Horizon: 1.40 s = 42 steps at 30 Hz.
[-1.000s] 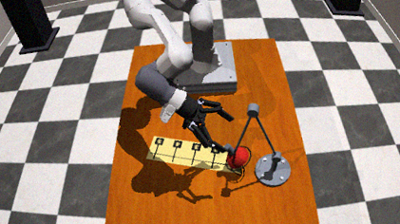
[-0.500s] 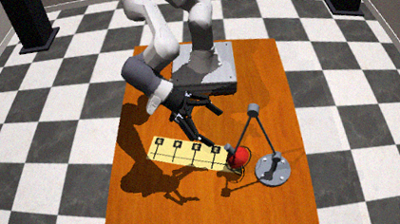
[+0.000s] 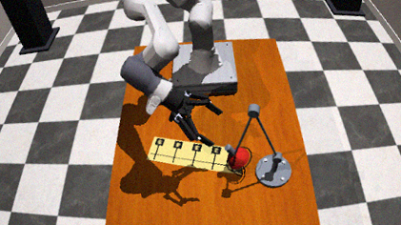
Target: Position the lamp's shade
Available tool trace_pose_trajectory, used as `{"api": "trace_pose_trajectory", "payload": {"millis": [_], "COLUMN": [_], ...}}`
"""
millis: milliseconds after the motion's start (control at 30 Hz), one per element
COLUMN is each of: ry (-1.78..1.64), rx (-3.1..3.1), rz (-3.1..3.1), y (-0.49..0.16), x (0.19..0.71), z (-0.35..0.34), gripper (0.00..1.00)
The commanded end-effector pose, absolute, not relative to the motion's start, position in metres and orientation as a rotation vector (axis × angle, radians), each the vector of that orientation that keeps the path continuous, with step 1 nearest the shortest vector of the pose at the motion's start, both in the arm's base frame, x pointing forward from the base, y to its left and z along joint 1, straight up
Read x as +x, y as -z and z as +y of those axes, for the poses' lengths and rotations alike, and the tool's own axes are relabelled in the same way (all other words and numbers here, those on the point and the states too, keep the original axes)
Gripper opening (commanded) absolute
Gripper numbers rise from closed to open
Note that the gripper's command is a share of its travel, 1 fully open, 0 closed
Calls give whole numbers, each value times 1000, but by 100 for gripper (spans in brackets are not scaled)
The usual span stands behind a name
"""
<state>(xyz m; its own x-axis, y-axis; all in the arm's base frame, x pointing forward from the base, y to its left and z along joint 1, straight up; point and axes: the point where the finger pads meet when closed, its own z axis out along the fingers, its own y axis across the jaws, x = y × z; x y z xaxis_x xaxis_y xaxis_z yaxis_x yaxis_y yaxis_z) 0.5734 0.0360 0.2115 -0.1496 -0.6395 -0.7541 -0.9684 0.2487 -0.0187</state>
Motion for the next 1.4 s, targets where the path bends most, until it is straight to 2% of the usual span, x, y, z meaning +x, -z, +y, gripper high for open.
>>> {"api": "trace_pose_trajectory", "payload": {"millis": [0, 1367], "ry": [-639, -646], "rx": [-1461, -1467], "rz": [1874, 1873], "y": [-211, -202], "x": [575, 576], "z": [36, 47], "gripper": [100, 100]}}
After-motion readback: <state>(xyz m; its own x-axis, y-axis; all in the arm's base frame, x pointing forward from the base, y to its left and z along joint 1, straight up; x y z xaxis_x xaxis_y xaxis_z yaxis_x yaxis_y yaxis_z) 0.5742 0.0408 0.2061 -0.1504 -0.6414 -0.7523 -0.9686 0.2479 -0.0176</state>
